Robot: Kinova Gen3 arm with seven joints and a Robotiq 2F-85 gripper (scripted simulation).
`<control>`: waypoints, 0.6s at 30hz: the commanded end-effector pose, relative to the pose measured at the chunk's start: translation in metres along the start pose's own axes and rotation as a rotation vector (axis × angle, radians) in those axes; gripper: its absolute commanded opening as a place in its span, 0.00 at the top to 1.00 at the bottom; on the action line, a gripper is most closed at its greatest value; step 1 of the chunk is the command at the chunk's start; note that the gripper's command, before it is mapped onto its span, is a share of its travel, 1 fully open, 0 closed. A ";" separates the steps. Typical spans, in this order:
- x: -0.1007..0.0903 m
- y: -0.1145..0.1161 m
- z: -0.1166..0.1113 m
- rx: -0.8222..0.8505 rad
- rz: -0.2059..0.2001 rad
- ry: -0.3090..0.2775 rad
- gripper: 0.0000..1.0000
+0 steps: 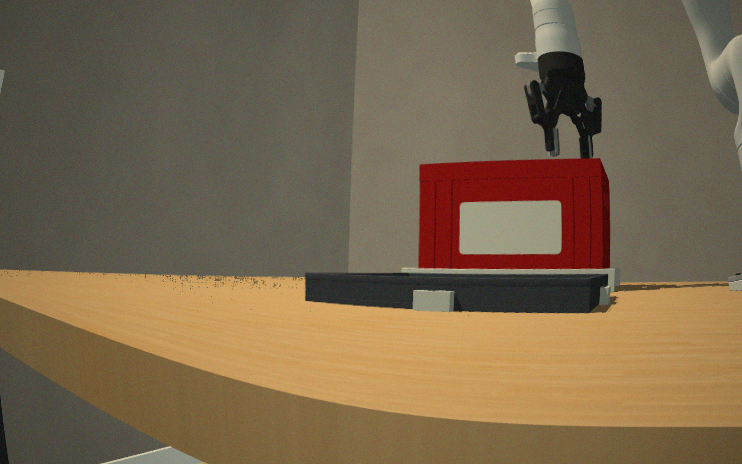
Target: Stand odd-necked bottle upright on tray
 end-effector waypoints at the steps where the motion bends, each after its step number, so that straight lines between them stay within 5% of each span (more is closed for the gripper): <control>1: 0.000 0.000 0.000 0.000 -0.001 0.001 0.36; 18: 0.010 0.000 0.000 0.000 -0.001 0.001 0.36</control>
Point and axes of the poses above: the point where the finger pads meet when closed, its own x axis out along the fingers, its own y axis across the jaws, z = x × y, the point moved 10 cm from there along -x, back along the fingers, and after that the axes turned 7 degrees about x, right-handed, at the moved point
